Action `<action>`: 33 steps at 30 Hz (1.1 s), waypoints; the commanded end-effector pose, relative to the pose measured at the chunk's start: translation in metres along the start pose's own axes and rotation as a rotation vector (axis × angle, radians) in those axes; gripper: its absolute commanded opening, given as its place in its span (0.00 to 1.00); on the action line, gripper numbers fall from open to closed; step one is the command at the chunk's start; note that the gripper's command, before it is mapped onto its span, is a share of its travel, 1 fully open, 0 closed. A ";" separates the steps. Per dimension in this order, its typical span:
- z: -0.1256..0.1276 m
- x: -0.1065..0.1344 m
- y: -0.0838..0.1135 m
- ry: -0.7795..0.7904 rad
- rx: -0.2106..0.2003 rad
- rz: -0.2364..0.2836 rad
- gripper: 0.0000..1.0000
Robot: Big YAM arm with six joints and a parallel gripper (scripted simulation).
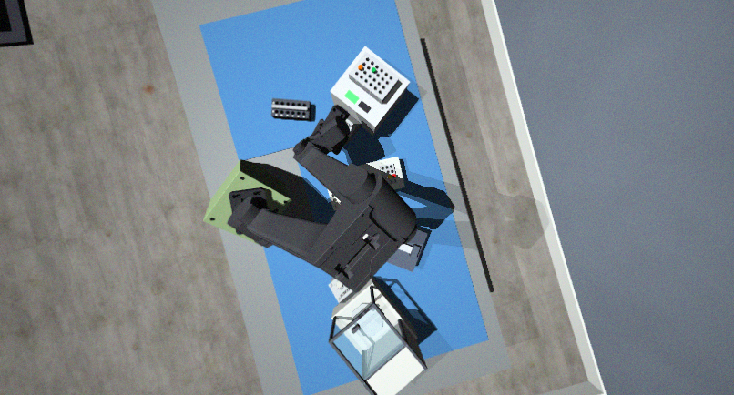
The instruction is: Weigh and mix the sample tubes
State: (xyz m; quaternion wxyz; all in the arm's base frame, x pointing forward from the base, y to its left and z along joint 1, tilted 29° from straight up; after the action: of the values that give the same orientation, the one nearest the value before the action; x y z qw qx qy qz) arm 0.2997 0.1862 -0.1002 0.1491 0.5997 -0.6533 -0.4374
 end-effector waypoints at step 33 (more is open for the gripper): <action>0.000 -0.005 0.033 -0.002 0.001 -0.006 0.00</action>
State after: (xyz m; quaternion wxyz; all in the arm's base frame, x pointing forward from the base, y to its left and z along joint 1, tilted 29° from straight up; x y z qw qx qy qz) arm 0.2872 0.1844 -0.0781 0.1467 0.6009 -0.6551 -0.4339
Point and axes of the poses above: the point where the finger pads meet when closed, its own y axis back along the fingers, its own z axis across the jaws, x = y × z, the point moved 1 cm from there along y, back along the fingers, and after that the axes turned 14 degrees about y, right-handed, at the moved point
